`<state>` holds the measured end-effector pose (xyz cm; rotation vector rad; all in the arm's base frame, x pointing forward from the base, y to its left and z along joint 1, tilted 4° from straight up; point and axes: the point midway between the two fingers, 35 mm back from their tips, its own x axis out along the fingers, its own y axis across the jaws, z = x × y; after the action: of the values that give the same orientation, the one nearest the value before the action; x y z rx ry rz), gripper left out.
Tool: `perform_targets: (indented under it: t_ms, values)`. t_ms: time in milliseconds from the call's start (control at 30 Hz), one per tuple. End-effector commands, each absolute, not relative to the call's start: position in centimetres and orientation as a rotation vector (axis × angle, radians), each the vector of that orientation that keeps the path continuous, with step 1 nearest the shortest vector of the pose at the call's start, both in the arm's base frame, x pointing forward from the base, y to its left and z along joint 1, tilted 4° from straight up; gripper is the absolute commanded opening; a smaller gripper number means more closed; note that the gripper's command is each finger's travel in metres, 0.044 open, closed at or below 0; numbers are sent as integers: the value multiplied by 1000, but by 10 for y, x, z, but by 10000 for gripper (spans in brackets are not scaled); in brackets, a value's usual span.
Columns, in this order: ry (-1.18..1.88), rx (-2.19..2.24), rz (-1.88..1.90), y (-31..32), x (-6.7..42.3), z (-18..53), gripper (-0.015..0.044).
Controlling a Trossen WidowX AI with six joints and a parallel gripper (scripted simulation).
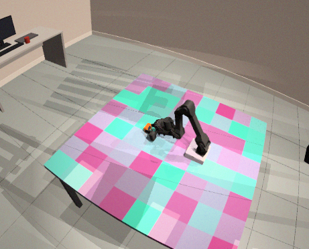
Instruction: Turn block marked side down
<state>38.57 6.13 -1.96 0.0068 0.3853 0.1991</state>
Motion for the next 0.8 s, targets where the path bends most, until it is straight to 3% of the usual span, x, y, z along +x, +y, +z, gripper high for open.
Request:
perform_targets:
  t_ms: [0,67,767]
  values:
    - [386,11,201,62,385,-20,394]
    - [386,11,201,62,385,-20,440]
    - [386,11,201,62,385,-20,440]
